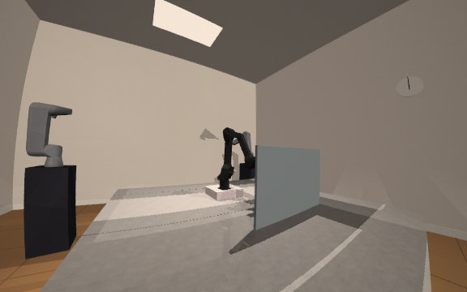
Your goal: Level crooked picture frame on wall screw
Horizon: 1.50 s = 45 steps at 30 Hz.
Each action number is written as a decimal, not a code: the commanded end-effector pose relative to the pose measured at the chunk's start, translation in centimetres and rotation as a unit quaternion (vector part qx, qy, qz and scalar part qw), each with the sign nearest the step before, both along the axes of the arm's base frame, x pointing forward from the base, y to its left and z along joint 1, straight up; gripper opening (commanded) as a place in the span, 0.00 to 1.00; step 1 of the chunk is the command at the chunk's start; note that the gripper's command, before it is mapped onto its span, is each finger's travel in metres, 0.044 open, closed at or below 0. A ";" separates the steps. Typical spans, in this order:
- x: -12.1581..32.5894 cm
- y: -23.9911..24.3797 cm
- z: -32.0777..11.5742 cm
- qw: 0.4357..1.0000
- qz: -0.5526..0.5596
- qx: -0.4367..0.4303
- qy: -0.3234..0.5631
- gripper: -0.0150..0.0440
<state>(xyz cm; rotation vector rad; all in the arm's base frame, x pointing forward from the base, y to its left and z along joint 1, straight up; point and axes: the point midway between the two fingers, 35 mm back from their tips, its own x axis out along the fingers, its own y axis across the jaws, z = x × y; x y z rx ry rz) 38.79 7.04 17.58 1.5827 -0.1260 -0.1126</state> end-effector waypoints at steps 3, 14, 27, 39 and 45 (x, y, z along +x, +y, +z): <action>0.0 0.0 0.0 1.000 0.000 -0.001 0.000 0.43; -0.8 0.3 0.1 1.000 0.000 -0.012 0.002 0.69; -9.6 2.1 0.1 0.991 0.006 -0.134 0.019 0.69; -18.4 3.2 3.2 0.974 0.002 -0.225 0.038 0.69; -18.4 3.2 3.2 0.974 0.002 -0.225 0.038 0.69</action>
